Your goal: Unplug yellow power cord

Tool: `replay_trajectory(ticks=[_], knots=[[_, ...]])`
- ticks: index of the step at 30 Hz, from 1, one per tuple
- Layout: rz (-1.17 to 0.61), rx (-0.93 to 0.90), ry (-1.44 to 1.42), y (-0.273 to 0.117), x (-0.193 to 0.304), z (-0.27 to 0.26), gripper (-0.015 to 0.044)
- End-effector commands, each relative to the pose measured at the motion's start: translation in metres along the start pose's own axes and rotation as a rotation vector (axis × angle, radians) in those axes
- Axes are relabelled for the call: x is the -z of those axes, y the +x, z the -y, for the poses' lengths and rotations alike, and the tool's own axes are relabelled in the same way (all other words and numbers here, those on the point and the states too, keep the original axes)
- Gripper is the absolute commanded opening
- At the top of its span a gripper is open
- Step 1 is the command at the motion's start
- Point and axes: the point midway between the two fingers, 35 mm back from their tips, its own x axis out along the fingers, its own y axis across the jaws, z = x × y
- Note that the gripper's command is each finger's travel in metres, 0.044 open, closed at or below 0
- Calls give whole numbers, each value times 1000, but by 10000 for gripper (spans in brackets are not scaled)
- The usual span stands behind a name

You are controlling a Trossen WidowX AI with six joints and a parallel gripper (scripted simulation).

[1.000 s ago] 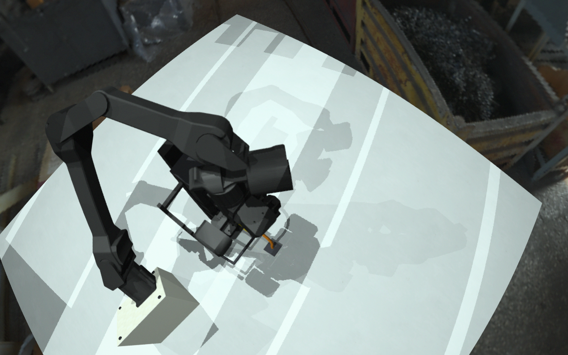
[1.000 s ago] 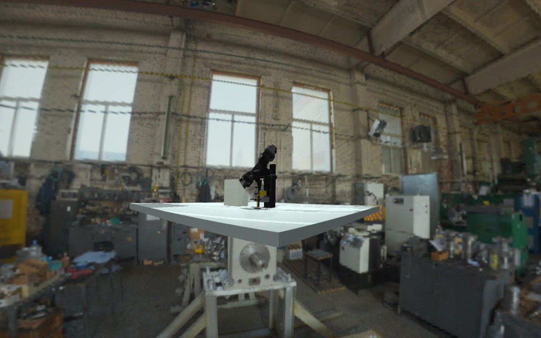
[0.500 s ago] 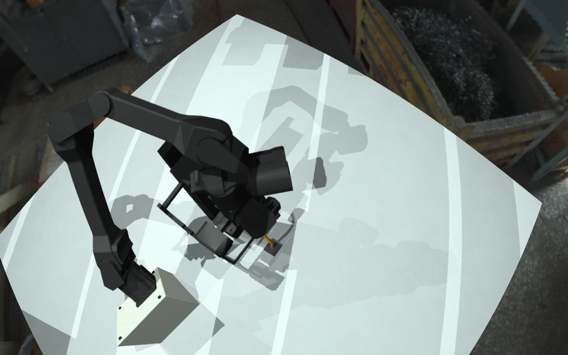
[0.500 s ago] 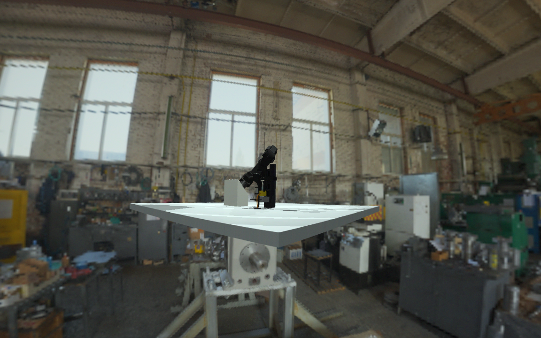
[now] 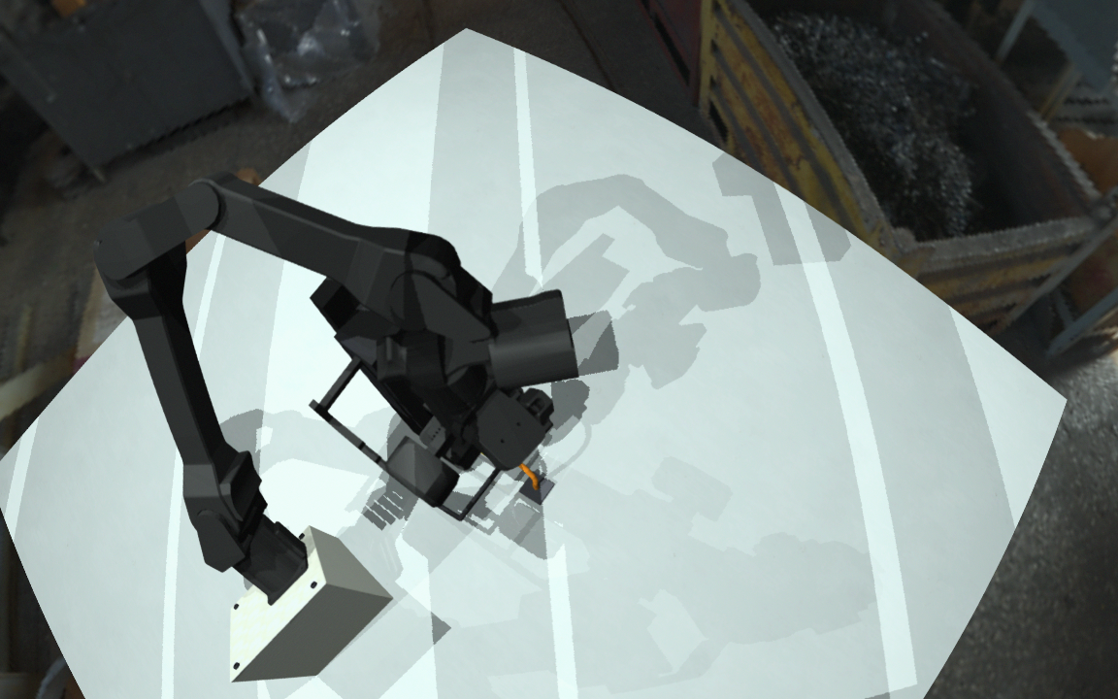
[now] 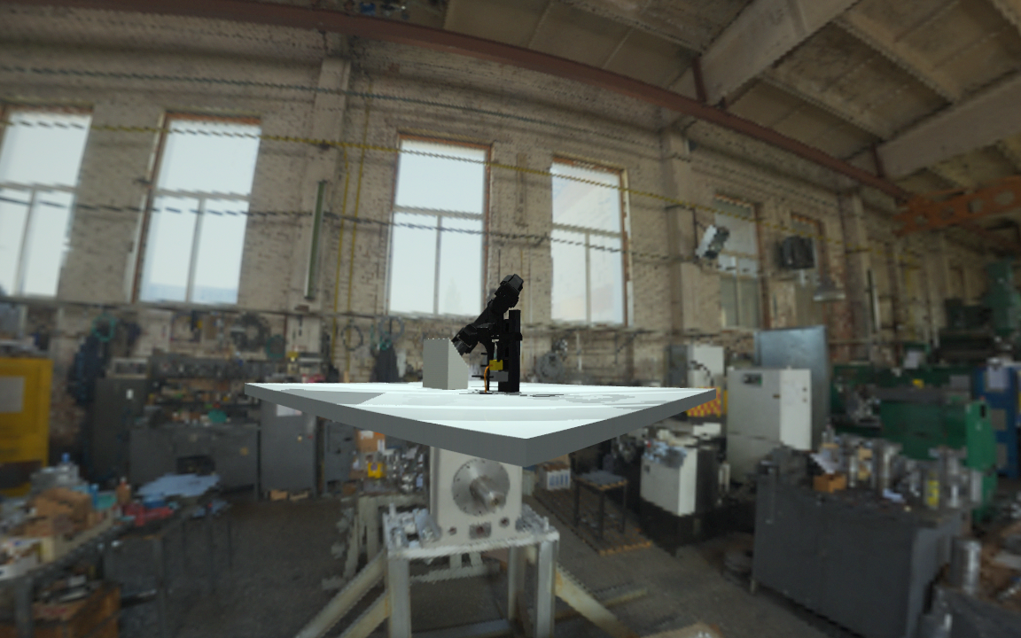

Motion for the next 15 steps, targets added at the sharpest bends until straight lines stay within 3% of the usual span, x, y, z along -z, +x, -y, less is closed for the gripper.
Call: replay_trajectory(ticks=[1, 15], knots=[[10, -2, -2, -1, -9, -1, 0], [11, -3, -1, -3, -32, -3, 0]])
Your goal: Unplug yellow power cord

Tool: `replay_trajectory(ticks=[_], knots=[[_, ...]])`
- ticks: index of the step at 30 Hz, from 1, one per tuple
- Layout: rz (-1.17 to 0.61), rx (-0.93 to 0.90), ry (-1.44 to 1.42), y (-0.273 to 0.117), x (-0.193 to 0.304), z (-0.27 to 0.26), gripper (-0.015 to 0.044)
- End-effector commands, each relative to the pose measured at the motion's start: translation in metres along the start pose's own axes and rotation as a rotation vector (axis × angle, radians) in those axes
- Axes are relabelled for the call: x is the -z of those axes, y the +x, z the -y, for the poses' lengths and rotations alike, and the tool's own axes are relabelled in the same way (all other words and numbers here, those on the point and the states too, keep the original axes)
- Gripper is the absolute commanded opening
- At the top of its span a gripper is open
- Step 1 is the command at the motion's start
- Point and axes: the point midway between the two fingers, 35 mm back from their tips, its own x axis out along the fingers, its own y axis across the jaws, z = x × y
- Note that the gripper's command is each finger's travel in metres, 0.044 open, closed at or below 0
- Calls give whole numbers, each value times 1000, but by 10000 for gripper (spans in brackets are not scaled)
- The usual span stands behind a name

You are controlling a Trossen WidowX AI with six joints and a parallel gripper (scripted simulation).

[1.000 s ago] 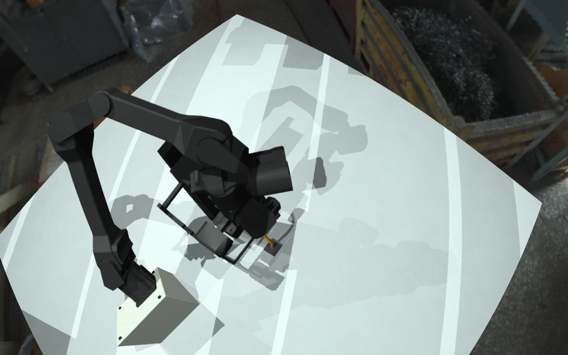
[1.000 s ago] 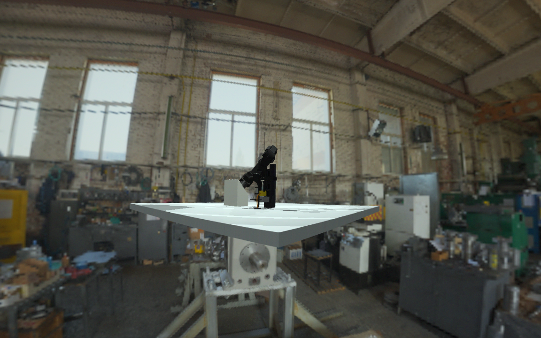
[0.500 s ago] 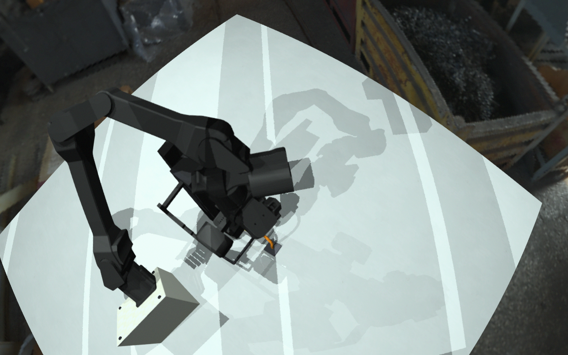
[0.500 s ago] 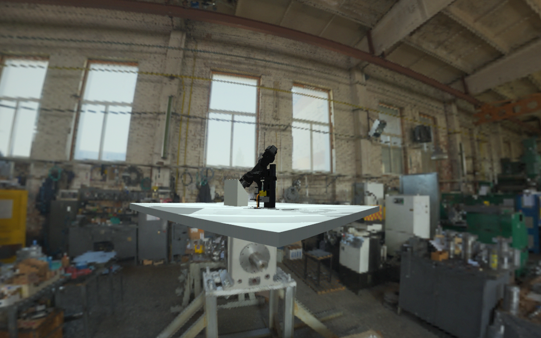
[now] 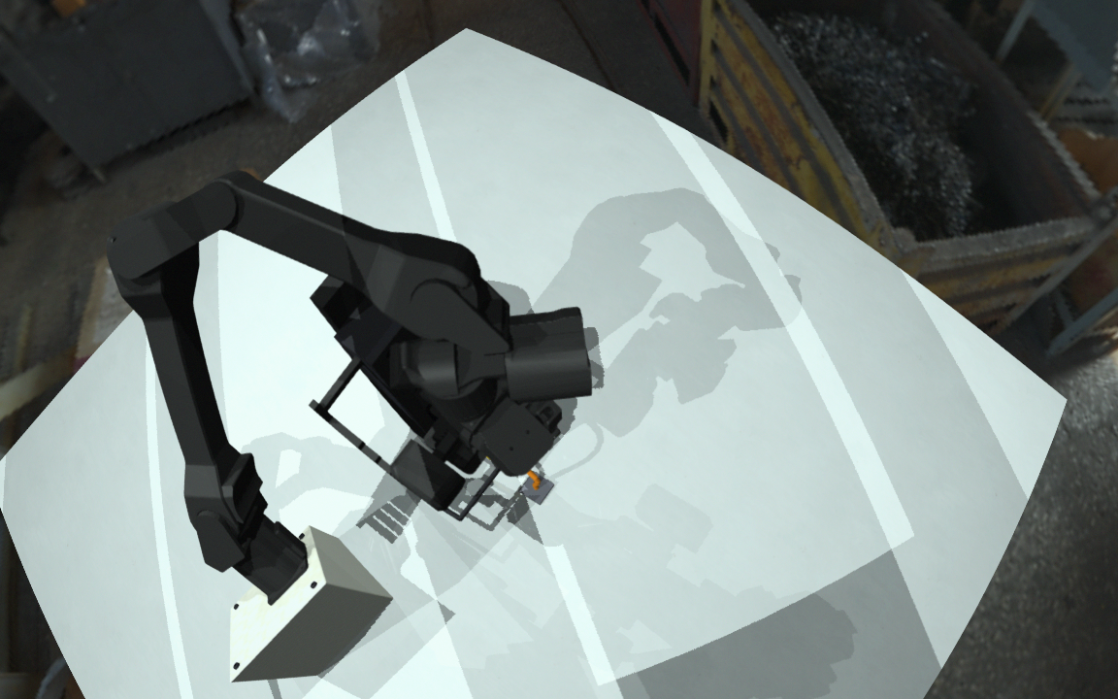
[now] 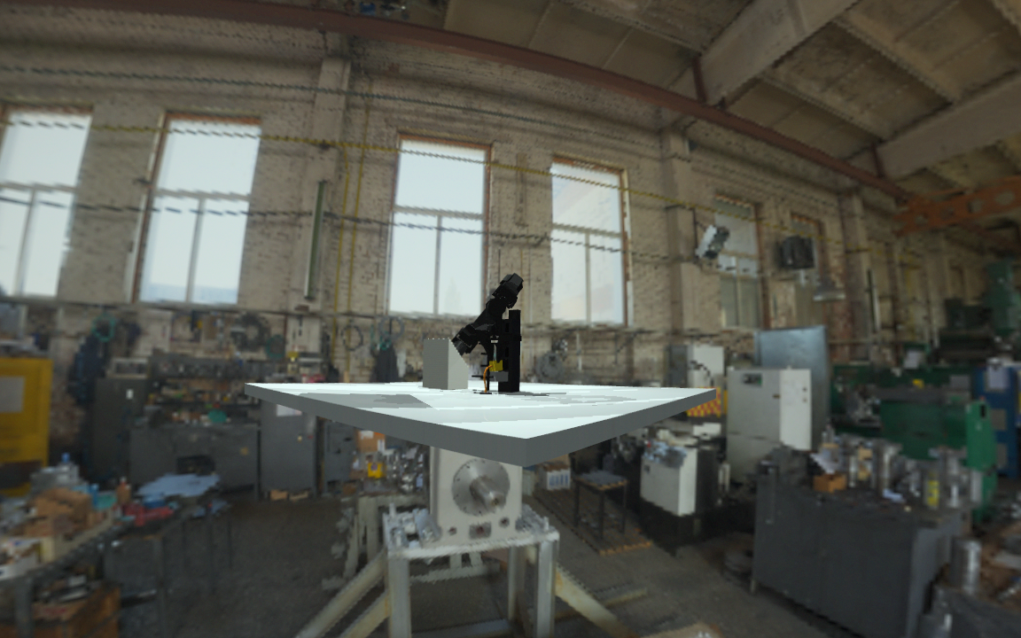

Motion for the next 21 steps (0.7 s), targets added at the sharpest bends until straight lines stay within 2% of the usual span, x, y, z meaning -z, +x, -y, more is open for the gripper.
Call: replay_trajectory(ticks=[1, 14, 15, 20, 21], knots=[[71, -7, -11, -8, -29, -2, 0], [71, -7, -10, -14, -50, -2, 0], [63, 9, -22, -7, -37, -2, 26], [63, 9, -22, -7, -37, -2, 157], [63, 9, -22, -7, -37, -2, 160]])
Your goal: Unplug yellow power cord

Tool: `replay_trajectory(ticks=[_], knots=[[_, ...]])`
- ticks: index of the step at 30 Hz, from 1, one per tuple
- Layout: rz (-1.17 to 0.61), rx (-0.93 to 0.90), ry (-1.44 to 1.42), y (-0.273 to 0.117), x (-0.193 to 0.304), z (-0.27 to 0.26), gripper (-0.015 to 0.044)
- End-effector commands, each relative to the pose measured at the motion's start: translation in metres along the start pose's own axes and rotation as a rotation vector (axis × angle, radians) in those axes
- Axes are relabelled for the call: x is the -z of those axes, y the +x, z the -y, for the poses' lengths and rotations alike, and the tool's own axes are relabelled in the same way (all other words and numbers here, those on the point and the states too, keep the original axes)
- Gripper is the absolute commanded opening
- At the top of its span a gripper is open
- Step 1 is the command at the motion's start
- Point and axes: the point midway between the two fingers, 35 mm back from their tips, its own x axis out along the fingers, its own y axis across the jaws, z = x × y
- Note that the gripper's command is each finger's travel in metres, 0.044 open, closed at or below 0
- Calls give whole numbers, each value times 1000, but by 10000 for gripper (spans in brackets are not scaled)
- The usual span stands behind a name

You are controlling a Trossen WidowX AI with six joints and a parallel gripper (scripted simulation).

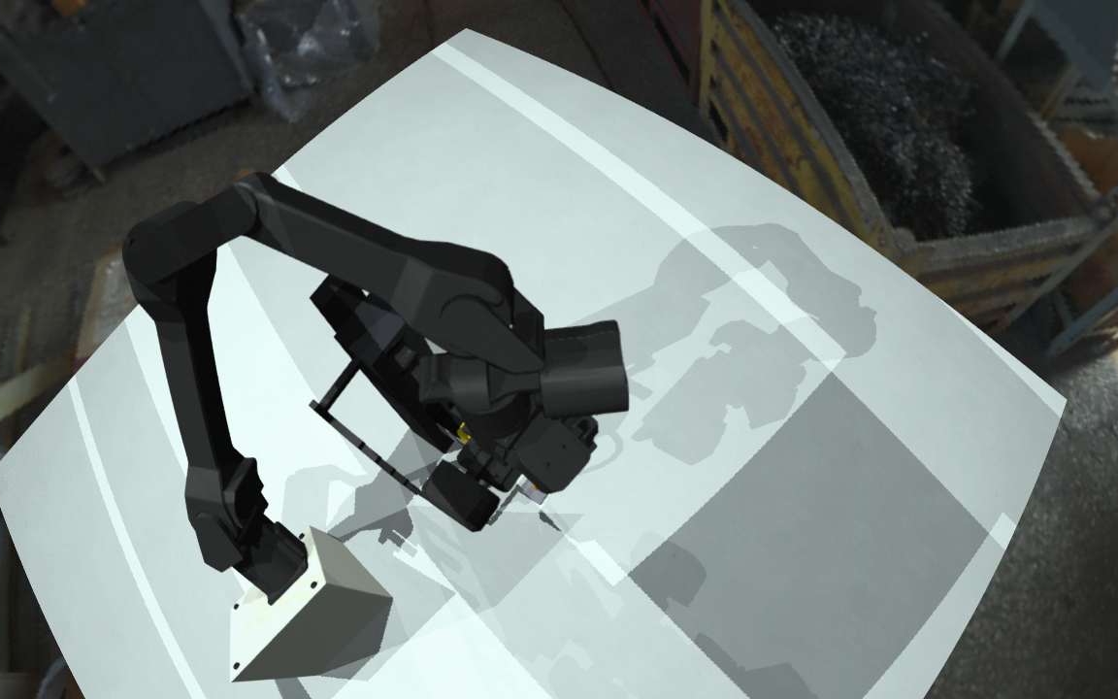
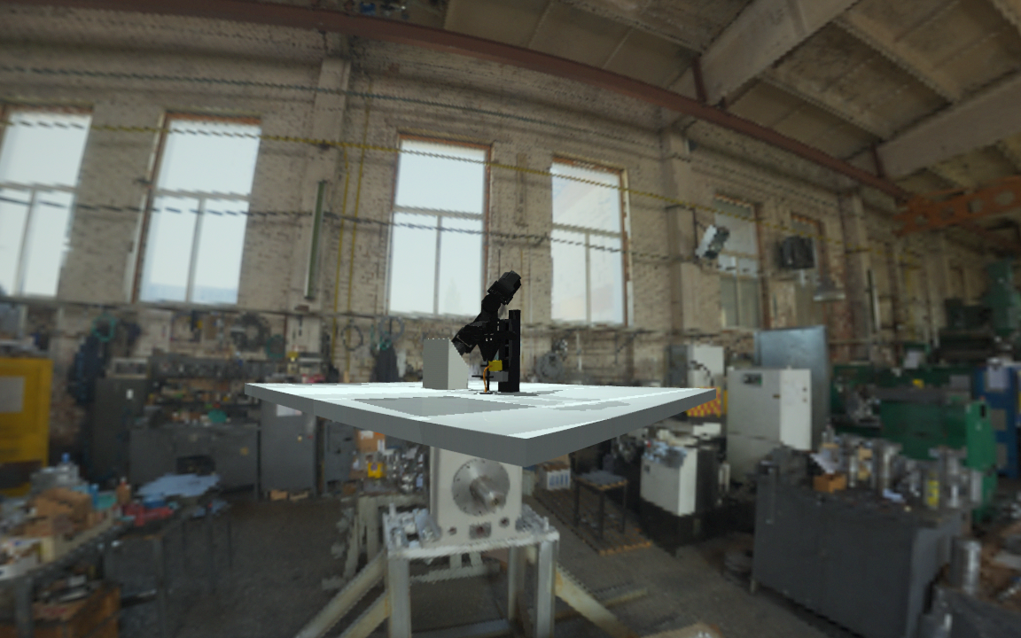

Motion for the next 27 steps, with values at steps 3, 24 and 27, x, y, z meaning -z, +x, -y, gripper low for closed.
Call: replay_trajectory(ticks=[3, 24, 27], knots=[[-4, 1, 0, 1, 2, 0, 160], [0, -15, 14, -8, 13, 1, 160], [0, -14, 14, -8, 18, 1, 160]])
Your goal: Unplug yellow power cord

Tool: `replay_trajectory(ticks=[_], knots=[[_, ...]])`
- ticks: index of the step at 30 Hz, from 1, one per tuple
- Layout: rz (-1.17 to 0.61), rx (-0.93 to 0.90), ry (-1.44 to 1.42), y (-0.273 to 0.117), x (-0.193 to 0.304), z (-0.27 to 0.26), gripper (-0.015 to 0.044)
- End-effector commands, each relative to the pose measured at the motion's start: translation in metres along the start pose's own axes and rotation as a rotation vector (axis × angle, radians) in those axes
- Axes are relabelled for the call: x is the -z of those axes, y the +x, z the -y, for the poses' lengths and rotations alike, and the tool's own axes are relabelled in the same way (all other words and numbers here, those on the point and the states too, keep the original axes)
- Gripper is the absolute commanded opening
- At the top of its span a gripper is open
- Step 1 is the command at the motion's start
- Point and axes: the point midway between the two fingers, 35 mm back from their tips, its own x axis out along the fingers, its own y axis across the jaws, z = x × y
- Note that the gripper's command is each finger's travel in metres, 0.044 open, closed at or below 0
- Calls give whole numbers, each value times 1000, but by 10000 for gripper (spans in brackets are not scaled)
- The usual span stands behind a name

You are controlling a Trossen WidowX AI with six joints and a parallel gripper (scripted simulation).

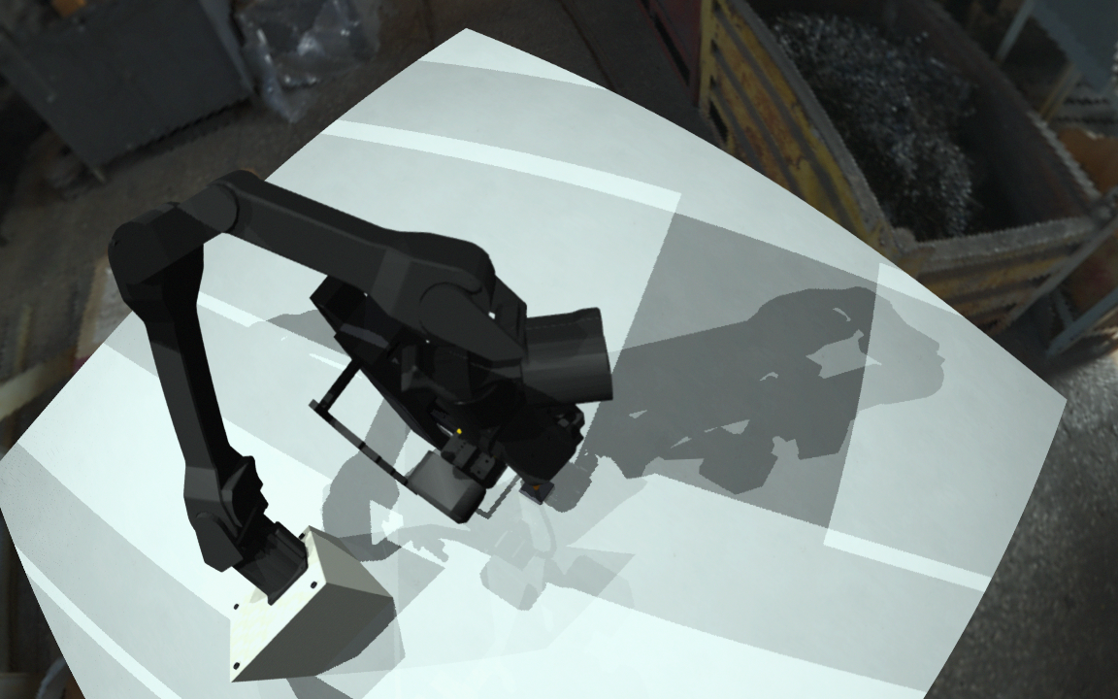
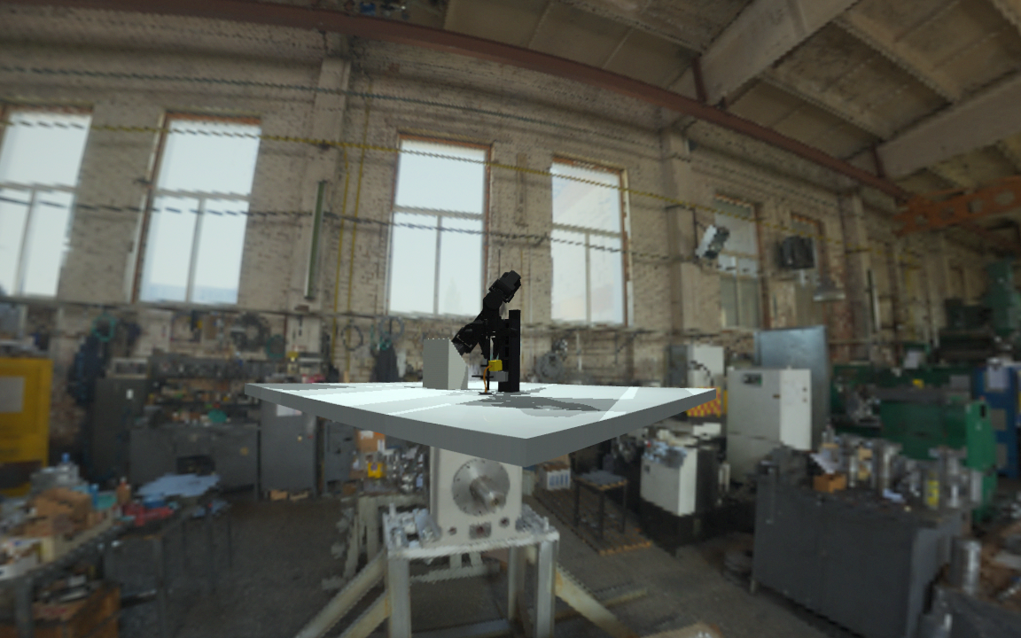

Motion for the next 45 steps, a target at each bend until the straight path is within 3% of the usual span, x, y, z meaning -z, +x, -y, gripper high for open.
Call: replay_trajectory(ticks=[1, 29, 33, 45], knots=[[-4, 0, 4, 0, 8, 0, 160], [-6, 0, 4, 13, 28, 2, 160], [-2, 1, -1, 10, 28, 1, 55], [-2, 1, -1, 10, 25, 1, 0]])
